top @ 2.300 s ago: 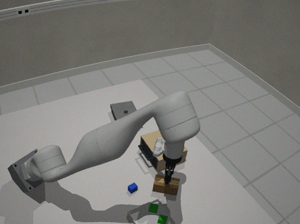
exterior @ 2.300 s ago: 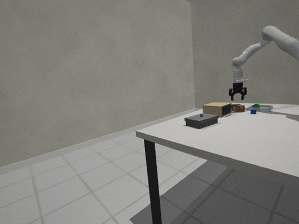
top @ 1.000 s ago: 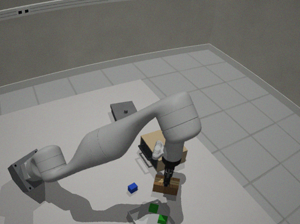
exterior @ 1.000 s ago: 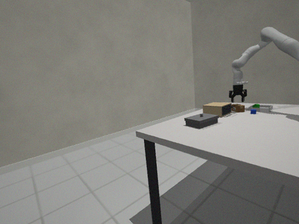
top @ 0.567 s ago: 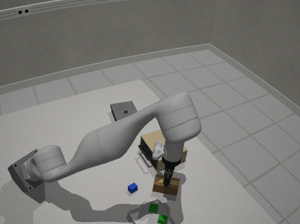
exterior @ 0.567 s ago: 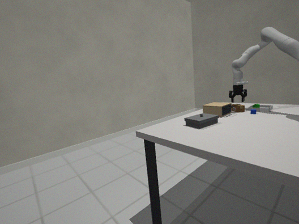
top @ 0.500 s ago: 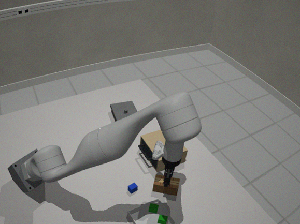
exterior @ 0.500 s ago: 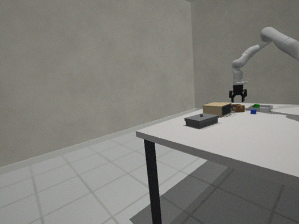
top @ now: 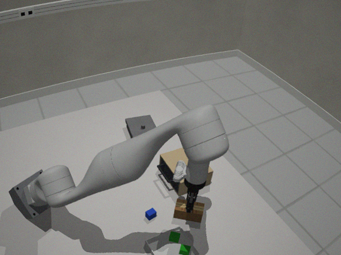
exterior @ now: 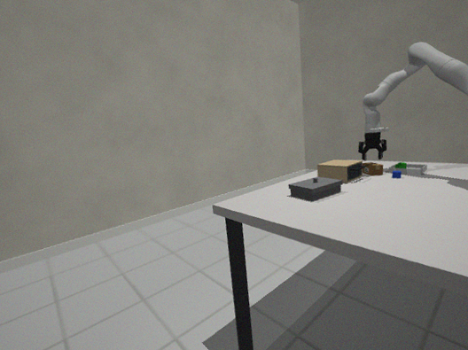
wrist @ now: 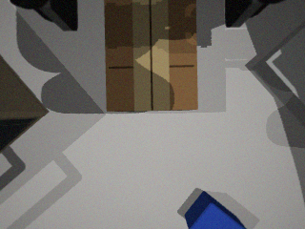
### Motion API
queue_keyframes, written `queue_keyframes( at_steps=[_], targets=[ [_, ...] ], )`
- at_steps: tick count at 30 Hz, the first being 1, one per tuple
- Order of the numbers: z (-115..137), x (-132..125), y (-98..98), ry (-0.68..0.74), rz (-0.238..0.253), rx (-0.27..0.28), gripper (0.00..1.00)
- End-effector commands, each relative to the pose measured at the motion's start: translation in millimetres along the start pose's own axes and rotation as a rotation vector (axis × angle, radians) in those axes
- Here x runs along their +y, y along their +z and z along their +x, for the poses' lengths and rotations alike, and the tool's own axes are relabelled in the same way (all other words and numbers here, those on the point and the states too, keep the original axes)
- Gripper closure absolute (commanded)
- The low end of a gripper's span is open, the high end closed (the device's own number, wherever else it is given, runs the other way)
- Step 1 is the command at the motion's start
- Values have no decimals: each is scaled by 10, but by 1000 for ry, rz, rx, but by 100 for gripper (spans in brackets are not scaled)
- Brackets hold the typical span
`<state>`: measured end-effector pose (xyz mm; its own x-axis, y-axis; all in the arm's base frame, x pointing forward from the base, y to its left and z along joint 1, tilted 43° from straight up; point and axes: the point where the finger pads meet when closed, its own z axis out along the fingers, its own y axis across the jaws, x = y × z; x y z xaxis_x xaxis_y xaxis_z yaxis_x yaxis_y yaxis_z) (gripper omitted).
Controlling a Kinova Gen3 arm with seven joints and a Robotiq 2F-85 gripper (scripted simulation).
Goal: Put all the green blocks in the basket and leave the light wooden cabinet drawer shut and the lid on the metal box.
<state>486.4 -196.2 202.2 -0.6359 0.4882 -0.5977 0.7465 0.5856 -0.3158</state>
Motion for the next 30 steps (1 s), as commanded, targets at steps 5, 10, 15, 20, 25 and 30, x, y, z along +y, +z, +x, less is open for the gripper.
queue_keyframes(
  at_steps=[5,10,15,20,25,30],
  targets=[
    [-40,1,-10,-3,-2,-6,7],
    [-39,1,-8,-3,-1,-5,7],
    [-38,0,-8,-3,-1,-5,7],
    [-38,2,-5,-3,-1,-5,7],
    [-40,12,8,-3,-4,-6,7],
    [-45,10,43,0,-3,-8,7]
  ],
)
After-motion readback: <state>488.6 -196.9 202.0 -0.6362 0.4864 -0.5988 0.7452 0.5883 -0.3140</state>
